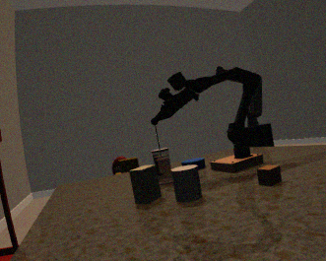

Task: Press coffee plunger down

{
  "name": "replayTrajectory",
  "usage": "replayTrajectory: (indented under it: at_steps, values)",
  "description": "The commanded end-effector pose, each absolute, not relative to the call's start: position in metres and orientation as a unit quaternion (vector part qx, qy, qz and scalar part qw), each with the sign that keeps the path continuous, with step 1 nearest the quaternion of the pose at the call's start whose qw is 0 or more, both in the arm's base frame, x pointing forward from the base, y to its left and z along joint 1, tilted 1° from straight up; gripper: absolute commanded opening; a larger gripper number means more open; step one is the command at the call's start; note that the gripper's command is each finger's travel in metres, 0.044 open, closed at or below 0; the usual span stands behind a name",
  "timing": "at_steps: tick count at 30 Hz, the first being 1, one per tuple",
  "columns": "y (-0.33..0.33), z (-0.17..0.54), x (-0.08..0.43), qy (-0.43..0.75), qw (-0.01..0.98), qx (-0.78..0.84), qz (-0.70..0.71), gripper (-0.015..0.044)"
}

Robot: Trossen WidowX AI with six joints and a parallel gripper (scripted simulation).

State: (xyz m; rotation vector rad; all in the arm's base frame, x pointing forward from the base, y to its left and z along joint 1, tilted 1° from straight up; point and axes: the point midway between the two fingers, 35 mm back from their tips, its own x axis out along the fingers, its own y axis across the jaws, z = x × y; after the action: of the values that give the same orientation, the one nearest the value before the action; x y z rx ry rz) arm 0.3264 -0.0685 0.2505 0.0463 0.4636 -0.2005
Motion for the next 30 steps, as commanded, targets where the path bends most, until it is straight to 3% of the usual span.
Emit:
replayTrajectory:
  at_steps: [1, 30]
  values:
    - [-0.069, 0.236, 0.328, 0.24, 0.965, 0.026, -0.099, 0.0127]
    - [-0.07, 0.188, 0.336, 0.24, 0.965, 0.026, -0.099, 0.0127]
